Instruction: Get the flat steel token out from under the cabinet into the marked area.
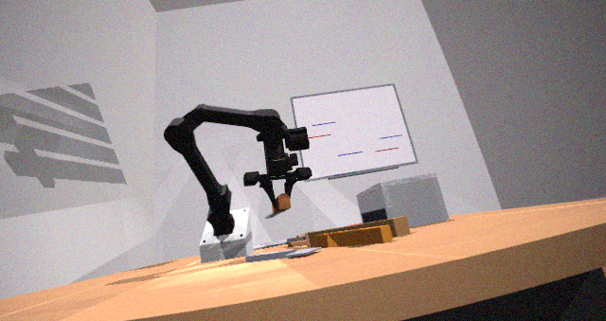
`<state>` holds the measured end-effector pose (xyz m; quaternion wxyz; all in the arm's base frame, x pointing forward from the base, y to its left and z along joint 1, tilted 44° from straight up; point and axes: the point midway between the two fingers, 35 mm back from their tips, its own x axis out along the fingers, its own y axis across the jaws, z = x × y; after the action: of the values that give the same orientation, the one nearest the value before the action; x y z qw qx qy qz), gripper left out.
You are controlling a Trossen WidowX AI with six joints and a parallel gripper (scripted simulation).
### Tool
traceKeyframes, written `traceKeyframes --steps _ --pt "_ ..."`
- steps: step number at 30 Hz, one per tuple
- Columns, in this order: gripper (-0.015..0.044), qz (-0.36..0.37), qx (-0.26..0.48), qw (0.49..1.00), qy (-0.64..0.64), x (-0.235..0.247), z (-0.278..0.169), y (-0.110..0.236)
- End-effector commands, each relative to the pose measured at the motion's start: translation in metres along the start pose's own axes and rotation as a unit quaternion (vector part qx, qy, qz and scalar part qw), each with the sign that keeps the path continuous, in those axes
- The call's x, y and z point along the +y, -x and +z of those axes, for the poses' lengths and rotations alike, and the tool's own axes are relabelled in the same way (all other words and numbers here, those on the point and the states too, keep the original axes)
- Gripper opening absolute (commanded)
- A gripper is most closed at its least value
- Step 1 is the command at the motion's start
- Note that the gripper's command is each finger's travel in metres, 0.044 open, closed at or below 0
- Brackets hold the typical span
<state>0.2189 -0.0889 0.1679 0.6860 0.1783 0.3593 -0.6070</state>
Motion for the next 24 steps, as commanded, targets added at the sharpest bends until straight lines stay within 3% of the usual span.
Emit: traceKeyframes --steps 1,24 --pt "0.0000 0.006 0.003 1.000 -0.003 0.001 0.001 0.010" --pt "0.0000 0.006 0.003 1.000 -0.012 0.016 0.014 0.026"
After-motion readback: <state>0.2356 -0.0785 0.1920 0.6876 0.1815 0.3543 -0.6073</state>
